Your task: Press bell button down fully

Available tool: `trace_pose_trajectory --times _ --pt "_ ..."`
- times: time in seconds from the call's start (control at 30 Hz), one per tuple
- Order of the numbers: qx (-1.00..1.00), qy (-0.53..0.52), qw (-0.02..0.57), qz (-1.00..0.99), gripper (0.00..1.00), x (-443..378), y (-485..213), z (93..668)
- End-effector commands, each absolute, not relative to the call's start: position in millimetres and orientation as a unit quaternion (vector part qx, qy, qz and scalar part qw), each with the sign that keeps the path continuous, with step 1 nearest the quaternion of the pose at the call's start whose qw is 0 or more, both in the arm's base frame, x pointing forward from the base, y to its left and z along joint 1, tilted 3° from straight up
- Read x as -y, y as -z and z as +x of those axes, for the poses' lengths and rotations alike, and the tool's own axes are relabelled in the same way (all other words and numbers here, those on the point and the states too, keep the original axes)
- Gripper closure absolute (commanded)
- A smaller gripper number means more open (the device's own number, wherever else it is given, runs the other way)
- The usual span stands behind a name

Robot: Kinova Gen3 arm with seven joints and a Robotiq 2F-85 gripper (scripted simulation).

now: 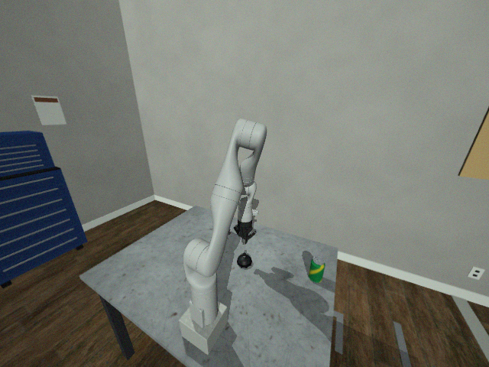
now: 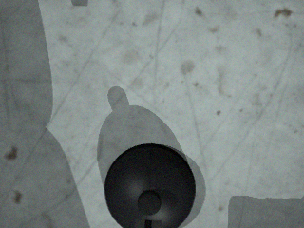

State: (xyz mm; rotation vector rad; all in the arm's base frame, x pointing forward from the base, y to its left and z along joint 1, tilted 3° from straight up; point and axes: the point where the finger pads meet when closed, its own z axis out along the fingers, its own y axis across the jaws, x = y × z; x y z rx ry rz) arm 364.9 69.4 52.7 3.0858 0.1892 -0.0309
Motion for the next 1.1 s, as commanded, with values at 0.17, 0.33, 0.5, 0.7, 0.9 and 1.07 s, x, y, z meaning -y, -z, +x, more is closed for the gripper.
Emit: trace_pose_trajectory --times 0.17,0.33,0.5,0.7,0.9,1.07 --pt "-0.061 0.009 0.025 0.998 0.90 -69.6 -53.2 365.3" --pt "-0.061 0.009 0.025 0.998 0.90 -69.6 -53.0 365.3" --pt "-0.061 0.009 0.025 0.998 0.90 -69.5 -51.5 365.3" --pt "-0.061 0.009 0.025 0.998 0.90 -69.3 -46.7 365.3" --pt "-0.061 0.009 0.025 0.998 0.90 -69.0 -41.6 365.3" --pt "-0.061 0.009 0.025 0.998 0.90 -68.7 -33.5 365.2"
